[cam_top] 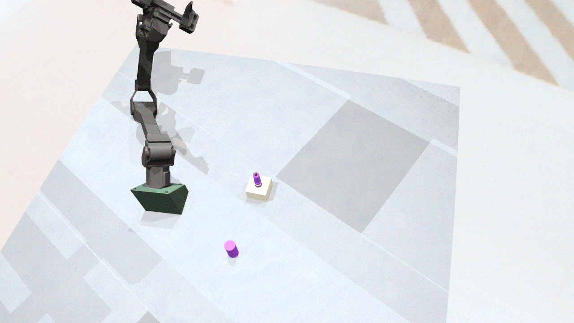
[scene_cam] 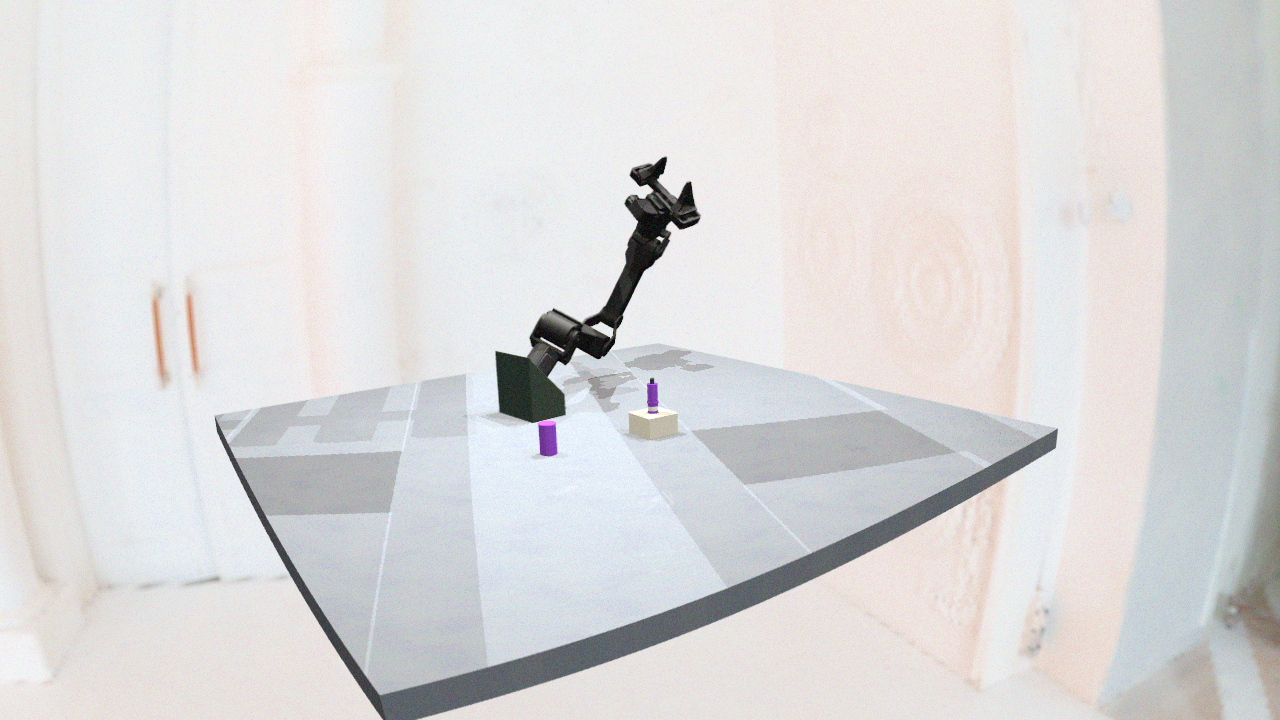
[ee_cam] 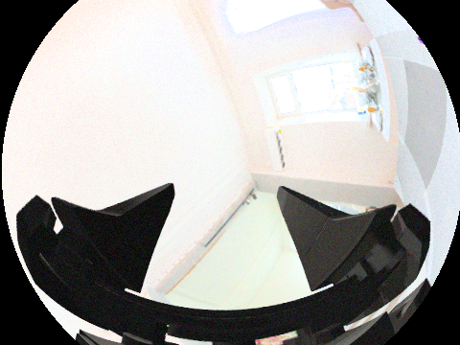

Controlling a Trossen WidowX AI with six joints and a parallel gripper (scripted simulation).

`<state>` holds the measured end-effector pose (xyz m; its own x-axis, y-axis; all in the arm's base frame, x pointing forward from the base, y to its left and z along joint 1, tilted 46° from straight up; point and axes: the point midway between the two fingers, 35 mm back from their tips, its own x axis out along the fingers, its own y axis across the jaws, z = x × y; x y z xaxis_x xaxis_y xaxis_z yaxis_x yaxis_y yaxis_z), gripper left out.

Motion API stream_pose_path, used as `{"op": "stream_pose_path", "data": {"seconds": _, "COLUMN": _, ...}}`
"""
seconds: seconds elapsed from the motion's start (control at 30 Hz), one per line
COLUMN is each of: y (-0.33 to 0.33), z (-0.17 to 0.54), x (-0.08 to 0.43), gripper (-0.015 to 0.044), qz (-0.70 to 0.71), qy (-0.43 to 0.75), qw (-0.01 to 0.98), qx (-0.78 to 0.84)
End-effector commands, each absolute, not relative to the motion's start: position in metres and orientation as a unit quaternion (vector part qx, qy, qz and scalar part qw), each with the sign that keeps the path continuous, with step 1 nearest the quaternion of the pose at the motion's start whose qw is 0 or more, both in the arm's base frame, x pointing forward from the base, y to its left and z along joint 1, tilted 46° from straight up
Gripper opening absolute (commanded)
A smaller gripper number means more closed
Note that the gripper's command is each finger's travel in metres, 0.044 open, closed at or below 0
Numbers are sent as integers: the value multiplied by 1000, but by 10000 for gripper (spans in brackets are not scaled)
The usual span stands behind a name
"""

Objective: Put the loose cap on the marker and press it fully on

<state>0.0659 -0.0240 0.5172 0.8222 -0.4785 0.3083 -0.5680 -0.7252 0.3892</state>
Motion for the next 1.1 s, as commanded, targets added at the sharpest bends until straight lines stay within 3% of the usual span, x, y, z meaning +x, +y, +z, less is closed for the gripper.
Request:
{"op": "stream_pose_path", "data": {"seconds": 0.0, "y": -26, "z": 517, "x": 68, "gripper": 374, "qz": 88, "qy": -283, "qw": 243, "qx": 924}}
{"op": "stream_pose_path", "data": {"seconds": 0.17, "y": -70, "z": 492, "x": 129, "gripper": 252, "qz": -47, "qy": -247, "qw": 331, "qx": 910}}
{"op": "stream_pose_path", "data": {"seconds": 0.3, "y": -101, "z": 463, "x": 172, "gripper": 252, "qz": -142, "qy": -195, "qw": 396, "qx": 886}}
{"op": "stream_pose_path", "data": {"seconds": 0.4, "y": -117, "z": 438, "x": 200, "gripper": 252, "qz": -173, "qy": -158, "qw": 368, "qx": 900}}
{"op": "stream_pose_path", "data": {"seconds": 0.77, "y": -148, "z": 368, "x": 259, "gripper": 252, "qz": -288, "qy": -10, "qw": 479, "qx": 830}}
{"op": "stream_pose_path", "data": {"seconds": 1.07, "y": -170, "z": 254, "x": 313, "gripper": 252, "qz": -347, "qy": 239, "qw": 574, "qx": 702}}
